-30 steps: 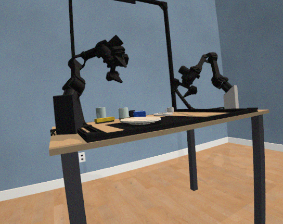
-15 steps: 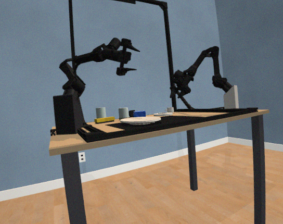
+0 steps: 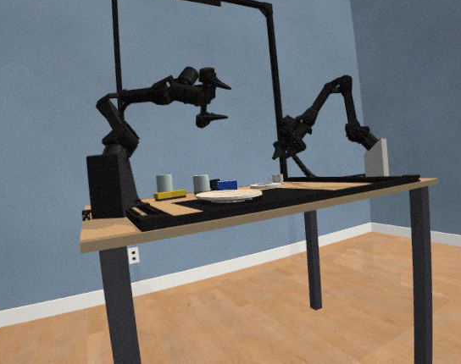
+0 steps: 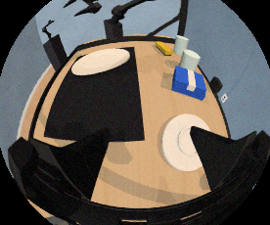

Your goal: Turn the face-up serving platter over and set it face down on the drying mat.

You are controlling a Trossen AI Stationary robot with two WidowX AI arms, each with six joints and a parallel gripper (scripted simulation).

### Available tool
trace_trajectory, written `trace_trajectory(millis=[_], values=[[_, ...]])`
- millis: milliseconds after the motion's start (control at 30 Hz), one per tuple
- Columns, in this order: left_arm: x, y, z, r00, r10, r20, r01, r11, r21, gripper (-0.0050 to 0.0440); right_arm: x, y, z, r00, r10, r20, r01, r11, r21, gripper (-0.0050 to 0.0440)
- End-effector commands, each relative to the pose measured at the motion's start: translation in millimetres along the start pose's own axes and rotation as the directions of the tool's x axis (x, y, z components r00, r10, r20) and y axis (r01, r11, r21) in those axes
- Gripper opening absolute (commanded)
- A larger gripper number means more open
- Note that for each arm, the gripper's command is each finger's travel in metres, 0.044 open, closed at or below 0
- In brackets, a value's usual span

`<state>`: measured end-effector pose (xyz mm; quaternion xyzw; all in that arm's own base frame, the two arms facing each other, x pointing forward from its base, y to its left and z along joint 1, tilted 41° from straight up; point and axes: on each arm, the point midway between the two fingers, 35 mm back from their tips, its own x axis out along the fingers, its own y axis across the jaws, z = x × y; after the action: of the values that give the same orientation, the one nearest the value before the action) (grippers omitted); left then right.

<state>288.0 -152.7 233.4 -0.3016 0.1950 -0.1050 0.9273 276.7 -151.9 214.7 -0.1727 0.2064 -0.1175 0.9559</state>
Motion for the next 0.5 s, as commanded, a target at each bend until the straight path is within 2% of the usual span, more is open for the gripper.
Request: trace_trajectory(millis=[0, 133, 267, 333, 367, 467], values=[[21.6, 4.4, 14.8, 0.999, 0.007, 0.049, -0.007, 1.000, -0.007, 0.0440, 18.4, 23.6, -19.3, 0.998, 0.064, 0.000, -0.062, 0.974, 0.216, 0.0440], [35.6, 11.4, 26.9, 0.996, 0.014, 0.091, -0.012, 1.000, -0.016, 0.0440, 27.1, 39.7, -29.7, 0.994, 0.107, 0.003, -0.099, 0.911, 0.400, 0.0440], [48.9, 19.9, 38.9, 0.991, 0.020, 0.134, -0.017, 1.000, -0.025, 0.0440, 33.9, 55.9, -40.2, 0.989, 0.149, 0.006, -0.126, 0.812, 0.570, 0.0440], [48.9, 19.9, 38.9, 0.991, 0.020, 0.134, -0.017, 1.000, -0.025, 0.0440, 33.9, 55.9, -40.2, 0.989, 0.149, 0.006, -0.126, 0.812, 0.570, 0.0440], [52.2, 22.3, 41.9, 0.989, 0.022, 0.145, -0.018, 0.999, -0.027, 0.0440, 35.3, 60.0, -42.8, 0.987, 0.159, 0.007, -0.126, 0.752, 0.647, 0.0440], [64.9, 33.2, 54.4, 0.982, 0.029, 0.189, -0.023, 0.999, -0.034, 0.0440, 39.9, 77.0, -53.8, 0.980, 0.201, 0.010, -0.138, 0.639, 0.757, 0.0440]])
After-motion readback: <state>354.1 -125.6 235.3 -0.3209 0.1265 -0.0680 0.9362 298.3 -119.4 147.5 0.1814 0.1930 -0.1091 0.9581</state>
